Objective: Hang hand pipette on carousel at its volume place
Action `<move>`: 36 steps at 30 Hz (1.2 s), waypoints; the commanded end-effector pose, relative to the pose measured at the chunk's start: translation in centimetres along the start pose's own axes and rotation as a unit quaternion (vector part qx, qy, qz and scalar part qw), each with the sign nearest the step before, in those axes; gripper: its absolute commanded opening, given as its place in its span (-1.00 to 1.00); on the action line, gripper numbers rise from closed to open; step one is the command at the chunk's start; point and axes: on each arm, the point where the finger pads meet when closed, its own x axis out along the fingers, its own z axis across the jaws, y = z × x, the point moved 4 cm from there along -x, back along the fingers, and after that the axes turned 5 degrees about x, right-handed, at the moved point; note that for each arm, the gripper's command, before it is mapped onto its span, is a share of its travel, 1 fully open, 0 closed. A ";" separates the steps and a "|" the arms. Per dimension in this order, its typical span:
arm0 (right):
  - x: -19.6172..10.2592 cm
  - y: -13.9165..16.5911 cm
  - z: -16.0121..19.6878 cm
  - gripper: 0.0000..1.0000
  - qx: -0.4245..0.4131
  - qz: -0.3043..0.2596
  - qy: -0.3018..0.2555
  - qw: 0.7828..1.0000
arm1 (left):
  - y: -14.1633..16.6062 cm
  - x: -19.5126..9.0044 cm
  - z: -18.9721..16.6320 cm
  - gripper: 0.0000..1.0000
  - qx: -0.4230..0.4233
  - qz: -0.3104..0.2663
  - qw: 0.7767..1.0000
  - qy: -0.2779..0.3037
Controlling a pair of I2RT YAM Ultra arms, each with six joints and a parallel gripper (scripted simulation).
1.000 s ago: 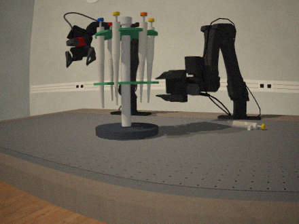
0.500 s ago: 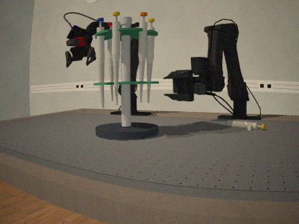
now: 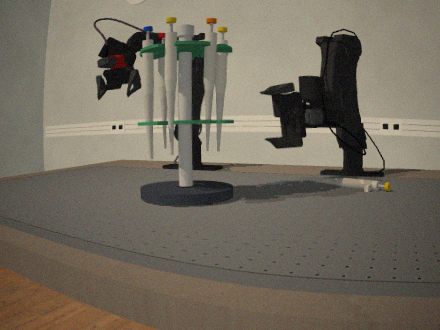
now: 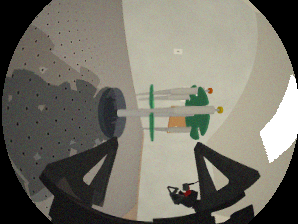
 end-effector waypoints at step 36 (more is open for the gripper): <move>-0.6 -0.8 -0.2 1.00 -0.013 -0.019 0.004 1.000 | -20.1 -13.4 -5.8 1.00 0.475 0.149 0.855 -0.148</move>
